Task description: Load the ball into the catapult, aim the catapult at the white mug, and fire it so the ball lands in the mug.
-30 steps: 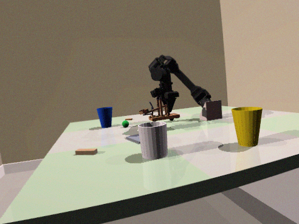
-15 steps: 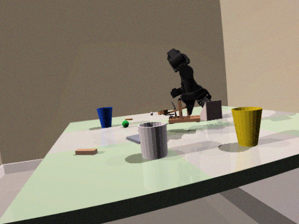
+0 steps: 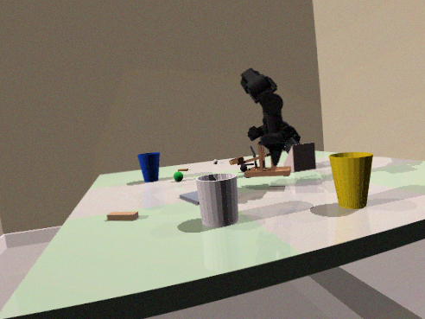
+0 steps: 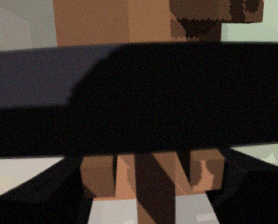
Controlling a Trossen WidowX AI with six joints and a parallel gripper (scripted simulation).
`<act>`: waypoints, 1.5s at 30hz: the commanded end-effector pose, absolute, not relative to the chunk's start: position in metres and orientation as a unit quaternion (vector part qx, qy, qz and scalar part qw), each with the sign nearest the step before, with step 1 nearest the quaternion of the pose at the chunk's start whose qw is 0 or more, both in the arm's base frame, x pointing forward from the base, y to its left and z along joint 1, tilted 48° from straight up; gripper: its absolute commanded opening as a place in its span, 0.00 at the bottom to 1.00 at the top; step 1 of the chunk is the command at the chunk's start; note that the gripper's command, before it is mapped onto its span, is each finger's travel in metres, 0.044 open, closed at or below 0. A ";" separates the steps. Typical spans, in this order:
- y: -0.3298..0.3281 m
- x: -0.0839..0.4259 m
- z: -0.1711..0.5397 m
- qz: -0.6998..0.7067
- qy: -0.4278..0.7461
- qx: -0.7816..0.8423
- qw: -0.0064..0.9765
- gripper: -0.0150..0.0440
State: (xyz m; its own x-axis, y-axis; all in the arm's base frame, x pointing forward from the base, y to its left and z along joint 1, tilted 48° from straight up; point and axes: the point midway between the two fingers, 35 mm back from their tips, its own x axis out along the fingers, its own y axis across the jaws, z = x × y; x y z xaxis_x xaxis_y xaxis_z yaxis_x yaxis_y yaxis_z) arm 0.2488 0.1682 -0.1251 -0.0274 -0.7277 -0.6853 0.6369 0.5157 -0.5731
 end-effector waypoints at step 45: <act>0.141 0.249 -0.154 -0.494 0.521 -0.038 0.695 0.88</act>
State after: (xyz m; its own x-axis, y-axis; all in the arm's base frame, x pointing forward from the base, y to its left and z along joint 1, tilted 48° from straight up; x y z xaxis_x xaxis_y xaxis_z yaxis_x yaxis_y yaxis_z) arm 0.2484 0.1403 -0.1543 -0.0305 -0.7269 -0.6860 0.6452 0.5099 -0.5690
